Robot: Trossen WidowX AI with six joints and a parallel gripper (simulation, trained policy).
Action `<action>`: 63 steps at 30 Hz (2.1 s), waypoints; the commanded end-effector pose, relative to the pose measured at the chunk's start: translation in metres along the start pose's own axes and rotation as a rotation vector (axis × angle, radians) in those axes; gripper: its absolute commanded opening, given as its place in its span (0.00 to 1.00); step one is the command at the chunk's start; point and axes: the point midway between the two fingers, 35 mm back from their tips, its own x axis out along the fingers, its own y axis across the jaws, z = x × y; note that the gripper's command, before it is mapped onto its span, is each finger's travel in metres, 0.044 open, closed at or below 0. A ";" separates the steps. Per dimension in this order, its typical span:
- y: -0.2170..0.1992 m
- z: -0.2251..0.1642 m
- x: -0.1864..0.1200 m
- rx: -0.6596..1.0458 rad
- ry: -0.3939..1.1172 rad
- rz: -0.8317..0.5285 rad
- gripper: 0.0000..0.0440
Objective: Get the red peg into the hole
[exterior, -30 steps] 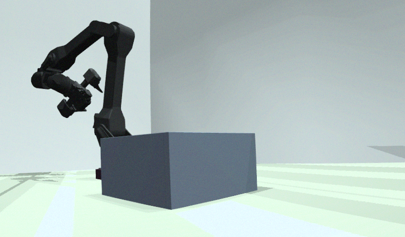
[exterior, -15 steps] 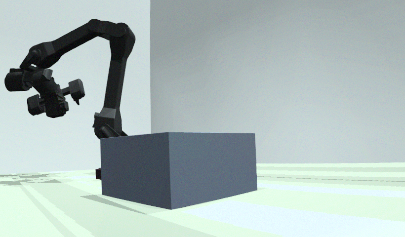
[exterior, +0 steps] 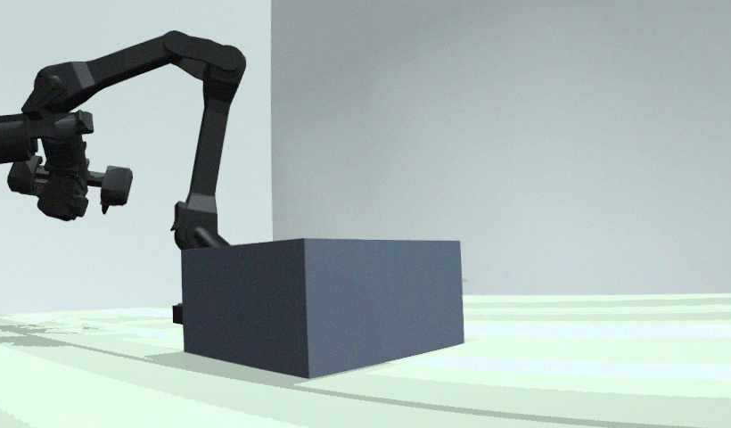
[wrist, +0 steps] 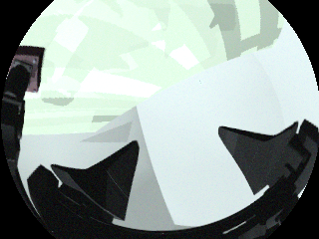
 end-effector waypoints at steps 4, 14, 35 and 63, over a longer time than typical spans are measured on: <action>0.001 0.039 -0.042 0.157 -0.129 -0.121 1.00; 0.022 0.086 -0.103 0.351 -0.362 -0.217 1.00; 0.132 0.136 -0.209 0.537 -0.864 -0.119 1.00; 0.334 0.107 -0.217 0.430 -1.028 0.270 1.00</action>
